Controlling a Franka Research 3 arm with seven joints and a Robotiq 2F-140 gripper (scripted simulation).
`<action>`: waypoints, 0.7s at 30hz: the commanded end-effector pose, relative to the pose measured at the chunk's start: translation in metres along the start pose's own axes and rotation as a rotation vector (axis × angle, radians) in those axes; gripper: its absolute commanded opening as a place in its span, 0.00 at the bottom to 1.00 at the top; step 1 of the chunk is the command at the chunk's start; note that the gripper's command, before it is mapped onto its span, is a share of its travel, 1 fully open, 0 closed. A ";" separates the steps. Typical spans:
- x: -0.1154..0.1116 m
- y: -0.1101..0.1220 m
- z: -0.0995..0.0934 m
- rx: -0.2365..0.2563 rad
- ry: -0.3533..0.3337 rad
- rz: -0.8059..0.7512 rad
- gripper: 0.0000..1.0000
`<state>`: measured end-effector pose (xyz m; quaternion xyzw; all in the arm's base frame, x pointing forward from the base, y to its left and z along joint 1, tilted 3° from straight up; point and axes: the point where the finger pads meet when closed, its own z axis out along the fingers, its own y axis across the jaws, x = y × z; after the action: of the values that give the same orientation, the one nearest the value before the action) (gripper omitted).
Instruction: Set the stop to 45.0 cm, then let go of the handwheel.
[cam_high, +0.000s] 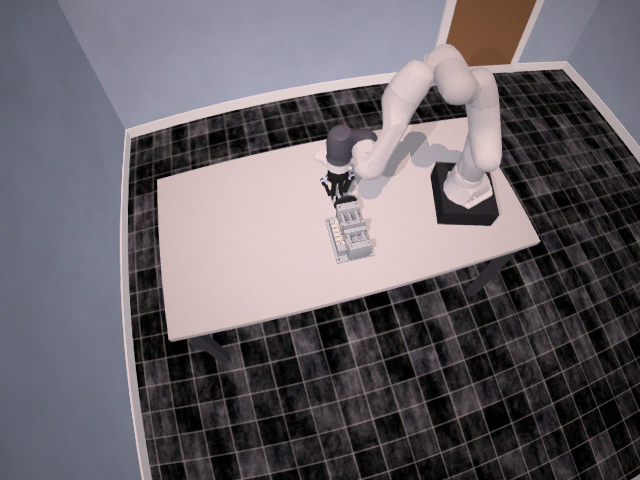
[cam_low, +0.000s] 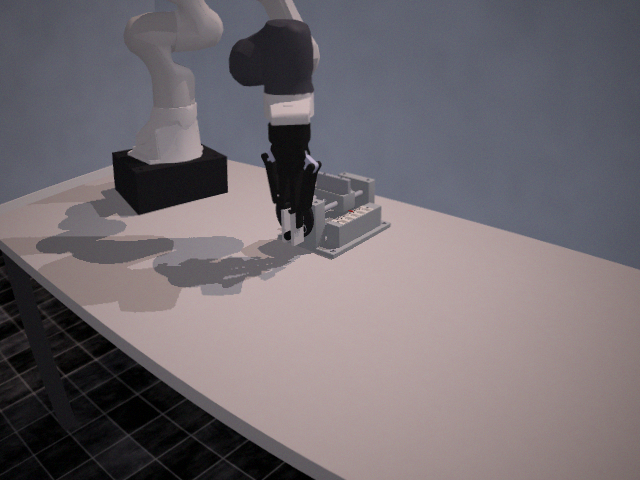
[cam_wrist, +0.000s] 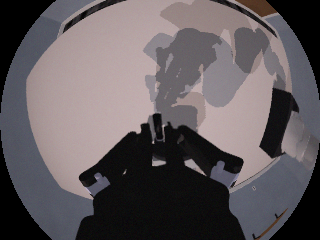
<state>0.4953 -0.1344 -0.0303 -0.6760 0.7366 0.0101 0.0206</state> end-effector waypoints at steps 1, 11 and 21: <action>0.000 0.002 0.004 -0.001 0.000 0.001 0.04; 0.000 0.007 0.008 -0.001 0.000 0.001 0.04; 0.000 0.013 0.012 -0.001 0.000 0.001 0.04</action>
<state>0.4879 -0.1334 -0.0377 -0.6756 0.7369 0.0079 0.0220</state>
